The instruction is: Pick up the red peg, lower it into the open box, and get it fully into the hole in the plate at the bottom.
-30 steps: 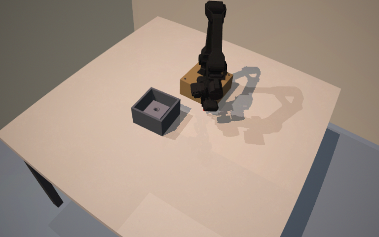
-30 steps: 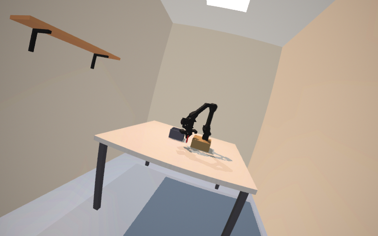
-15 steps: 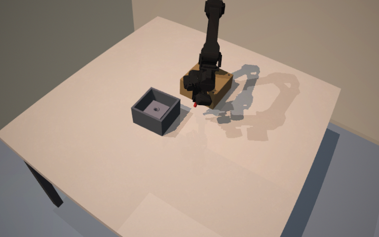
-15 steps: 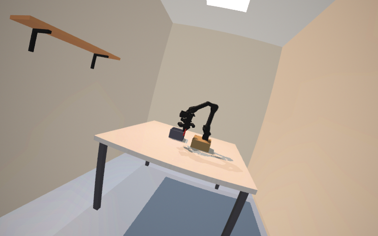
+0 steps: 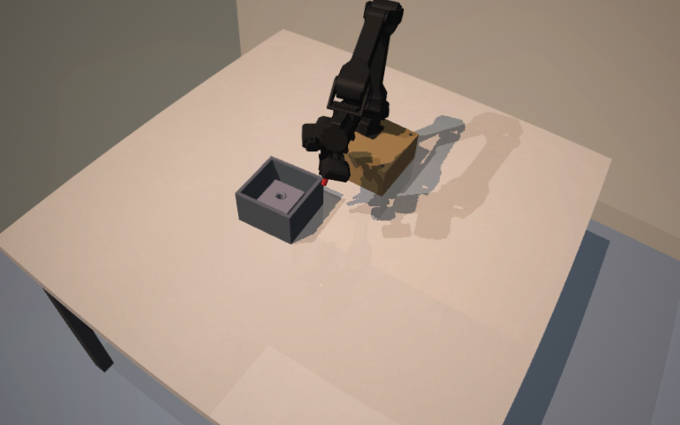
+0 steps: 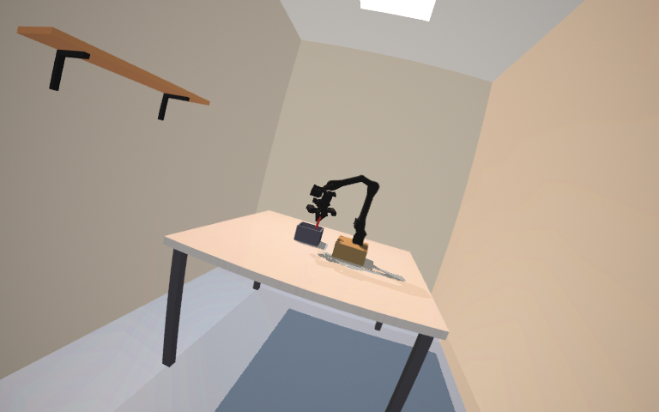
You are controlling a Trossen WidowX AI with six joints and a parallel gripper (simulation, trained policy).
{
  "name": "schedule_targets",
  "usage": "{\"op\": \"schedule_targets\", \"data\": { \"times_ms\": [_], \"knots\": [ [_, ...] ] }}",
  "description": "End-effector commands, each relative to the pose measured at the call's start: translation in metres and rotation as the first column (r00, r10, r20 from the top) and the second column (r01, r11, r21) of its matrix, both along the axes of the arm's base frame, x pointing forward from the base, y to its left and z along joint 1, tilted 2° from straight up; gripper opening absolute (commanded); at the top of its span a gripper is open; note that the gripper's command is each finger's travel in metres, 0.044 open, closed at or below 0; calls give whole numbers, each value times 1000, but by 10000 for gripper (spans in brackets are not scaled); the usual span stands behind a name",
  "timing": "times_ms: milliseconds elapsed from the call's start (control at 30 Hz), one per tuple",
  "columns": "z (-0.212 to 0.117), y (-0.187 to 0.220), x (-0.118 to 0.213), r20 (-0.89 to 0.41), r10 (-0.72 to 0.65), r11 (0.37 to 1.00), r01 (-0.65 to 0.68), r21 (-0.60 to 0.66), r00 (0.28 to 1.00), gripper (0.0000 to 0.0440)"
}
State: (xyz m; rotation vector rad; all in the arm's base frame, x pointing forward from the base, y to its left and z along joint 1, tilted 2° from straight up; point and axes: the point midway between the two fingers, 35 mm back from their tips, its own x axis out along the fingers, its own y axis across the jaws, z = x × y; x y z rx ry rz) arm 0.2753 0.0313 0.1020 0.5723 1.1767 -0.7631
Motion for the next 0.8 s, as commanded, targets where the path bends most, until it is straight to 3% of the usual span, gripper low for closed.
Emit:
{"op": "schedule_targets", "data": {
  "times_ms": [0,767],
  "knots": [
    [2,-10,7,1,-16,1000,16,2,1000,0],
    [-19,-89,49,1,-174,984,174,39,985,5]
  ]
}}
